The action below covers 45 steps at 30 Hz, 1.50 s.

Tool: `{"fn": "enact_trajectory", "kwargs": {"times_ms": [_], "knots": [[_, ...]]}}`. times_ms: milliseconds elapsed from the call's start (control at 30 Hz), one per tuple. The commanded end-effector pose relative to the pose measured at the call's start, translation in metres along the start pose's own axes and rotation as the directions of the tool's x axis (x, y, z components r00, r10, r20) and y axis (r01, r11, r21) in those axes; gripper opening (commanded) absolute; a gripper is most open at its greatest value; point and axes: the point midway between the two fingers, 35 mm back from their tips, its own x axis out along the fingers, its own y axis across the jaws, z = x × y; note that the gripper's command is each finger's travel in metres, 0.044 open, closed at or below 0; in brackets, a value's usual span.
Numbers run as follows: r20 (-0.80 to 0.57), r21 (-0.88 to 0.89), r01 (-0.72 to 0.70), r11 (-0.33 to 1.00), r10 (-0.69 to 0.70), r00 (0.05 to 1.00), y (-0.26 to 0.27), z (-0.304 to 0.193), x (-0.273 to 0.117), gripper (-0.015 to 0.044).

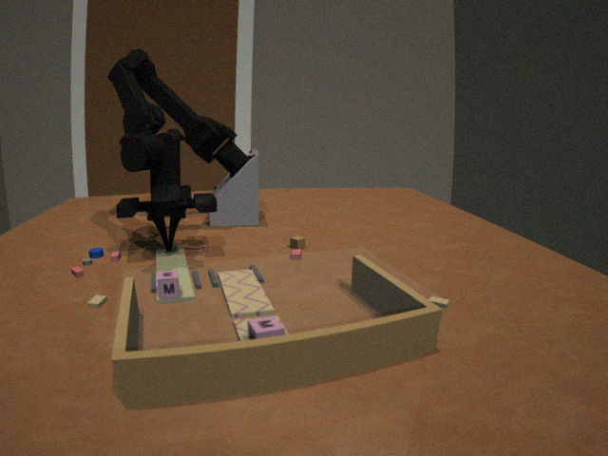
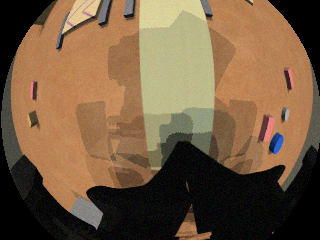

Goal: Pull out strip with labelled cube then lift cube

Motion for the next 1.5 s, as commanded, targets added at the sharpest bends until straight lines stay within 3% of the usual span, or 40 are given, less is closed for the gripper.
{"fn": "enact_trajectory", "kwargs": {"times_ms": [0,767,967,1100,1467], "knots": [[-0.03,-0.005,-0.006,1.0,0.006,1.0,0.002,-0.01,0.005,0.0],[-0.03,-0.005,-0.006,1.0,0.006,1.0,0.002,-0.01,0.005,0.0],[-0.027,-0.004,-0.008,1.0,0.008,1.0,0.0,0.002,-0.04,0.0],[-0.028,-0.004,-0.008,1.0,0.008,1.0,0.0,0.002,-0.041,0.0],[-0.027,0.004,-0.008,1.0,0.008,1.0,-0.001,0.047,-0.044,0.0289]]}}
